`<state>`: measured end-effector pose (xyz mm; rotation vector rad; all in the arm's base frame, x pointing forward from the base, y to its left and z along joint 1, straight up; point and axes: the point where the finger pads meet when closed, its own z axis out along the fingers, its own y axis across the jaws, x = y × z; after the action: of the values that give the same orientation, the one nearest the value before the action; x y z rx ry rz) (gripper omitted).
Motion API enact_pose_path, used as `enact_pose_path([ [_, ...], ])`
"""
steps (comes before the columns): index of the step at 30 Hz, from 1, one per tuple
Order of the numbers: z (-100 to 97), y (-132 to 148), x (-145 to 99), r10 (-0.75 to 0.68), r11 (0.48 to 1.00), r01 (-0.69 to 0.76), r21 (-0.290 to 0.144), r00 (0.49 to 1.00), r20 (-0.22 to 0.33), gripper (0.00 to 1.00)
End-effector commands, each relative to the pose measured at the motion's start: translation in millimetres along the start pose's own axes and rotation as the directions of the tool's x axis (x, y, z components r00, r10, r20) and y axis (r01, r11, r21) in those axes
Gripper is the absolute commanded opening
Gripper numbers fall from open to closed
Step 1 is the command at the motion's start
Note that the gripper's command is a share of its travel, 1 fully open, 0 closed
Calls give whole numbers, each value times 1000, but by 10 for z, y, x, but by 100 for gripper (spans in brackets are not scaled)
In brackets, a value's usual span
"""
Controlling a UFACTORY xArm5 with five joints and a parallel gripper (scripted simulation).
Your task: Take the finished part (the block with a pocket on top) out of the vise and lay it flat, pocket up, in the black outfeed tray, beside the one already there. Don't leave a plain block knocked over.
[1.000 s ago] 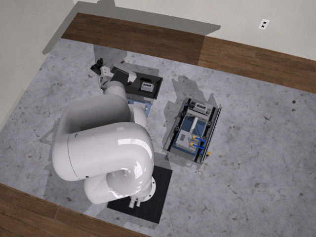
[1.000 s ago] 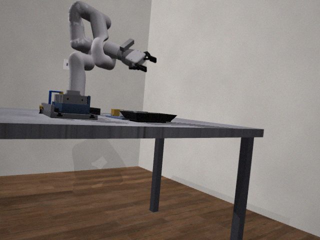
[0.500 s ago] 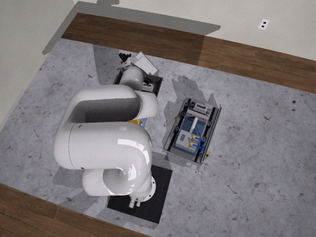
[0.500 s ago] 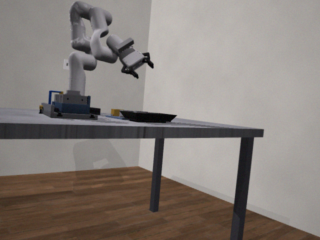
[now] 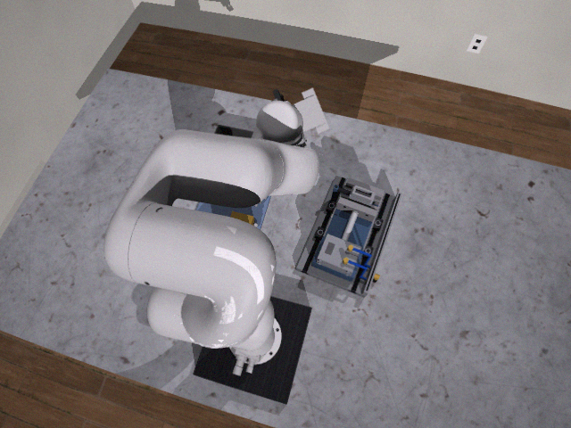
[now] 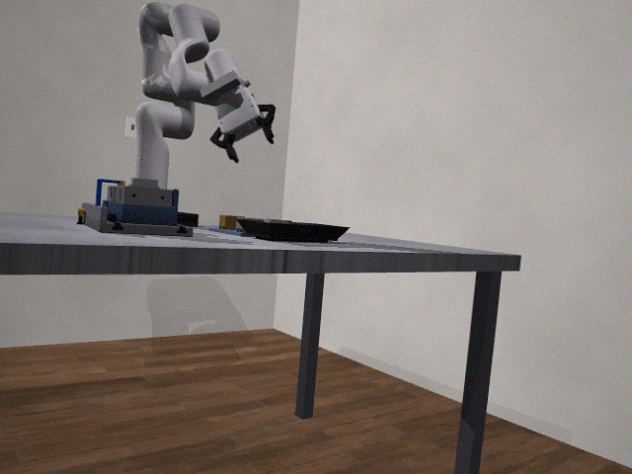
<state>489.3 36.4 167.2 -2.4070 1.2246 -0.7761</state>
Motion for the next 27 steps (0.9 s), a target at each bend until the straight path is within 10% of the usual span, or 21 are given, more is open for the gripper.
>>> enact_pose_path([
  [1, 72, 202, 267, 94, 990, -92, -110, 995, 16, 100],
  [14, -112, 1065, 909, 419, 828, -393, -401, 908, -24, 100],
  [27, -507, 1713, 1205, 632, 591, -570, -571, 767, -111, 100],
])
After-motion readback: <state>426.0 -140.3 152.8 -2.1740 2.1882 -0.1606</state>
